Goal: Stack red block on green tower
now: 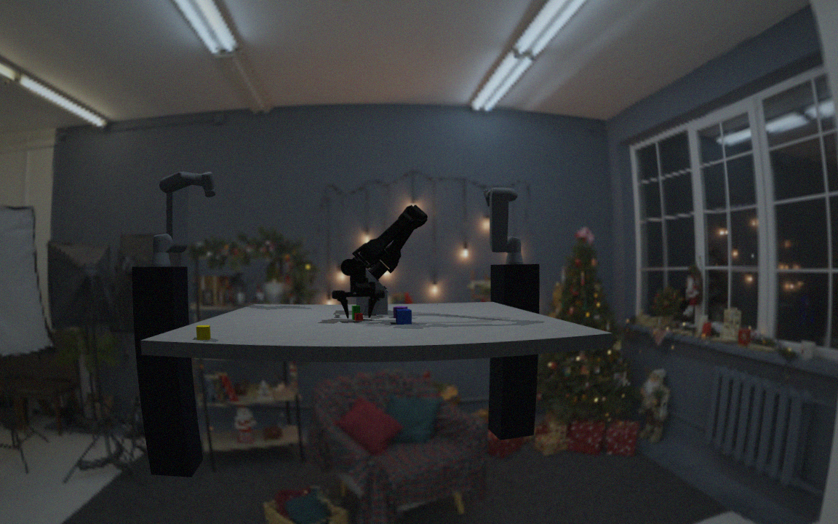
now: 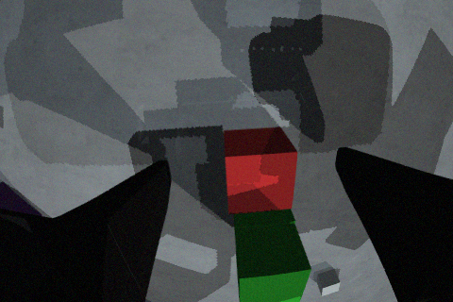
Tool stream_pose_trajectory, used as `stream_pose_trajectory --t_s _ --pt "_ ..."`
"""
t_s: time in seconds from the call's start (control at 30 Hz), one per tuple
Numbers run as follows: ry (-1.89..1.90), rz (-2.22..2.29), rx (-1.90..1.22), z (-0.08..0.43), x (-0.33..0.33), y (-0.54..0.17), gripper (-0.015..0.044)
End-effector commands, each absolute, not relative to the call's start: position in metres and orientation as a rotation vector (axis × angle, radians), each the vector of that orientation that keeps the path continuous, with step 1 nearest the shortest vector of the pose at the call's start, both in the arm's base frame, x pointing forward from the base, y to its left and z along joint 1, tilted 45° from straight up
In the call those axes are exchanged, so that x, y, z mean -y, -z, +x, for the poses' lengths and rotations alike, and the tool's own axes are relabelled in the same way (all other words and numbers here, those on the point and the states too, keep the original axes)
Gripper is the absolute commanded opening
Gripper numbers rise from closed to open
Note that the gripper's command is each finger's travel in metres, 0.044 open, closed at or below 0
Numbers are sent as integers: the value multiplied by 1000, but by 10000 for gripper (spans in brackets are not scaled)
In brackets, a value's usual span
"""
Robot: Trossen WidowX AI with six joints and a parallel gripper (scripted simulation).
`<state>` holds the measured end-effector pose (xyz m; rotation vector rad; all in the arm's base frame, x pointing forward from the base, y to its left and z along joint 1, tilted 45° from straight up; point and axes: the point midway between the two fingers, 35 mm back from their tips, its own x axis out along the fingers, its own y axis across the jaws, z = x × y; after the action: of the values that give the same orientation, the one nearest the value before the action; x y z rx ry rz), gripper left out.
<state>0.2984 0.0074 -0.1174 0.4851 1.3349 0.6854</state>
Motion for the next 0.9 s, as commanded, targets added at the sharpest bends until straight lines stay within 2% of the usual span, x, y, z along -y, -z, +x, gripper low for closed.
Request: stream_pose_trajectory --t_s 0.0,0.23,0.5,0.6,0.87 --pt "-685 491 -1334 298 -8 117 309" --pt "-685 491 -1334 298 -8 117 125" --pt "-685 491 -1334 298 -8 117 72" --pt "-685 490 -1334 298 -4 113 0" --pt "-683 488 -1335 295 26 84 0"
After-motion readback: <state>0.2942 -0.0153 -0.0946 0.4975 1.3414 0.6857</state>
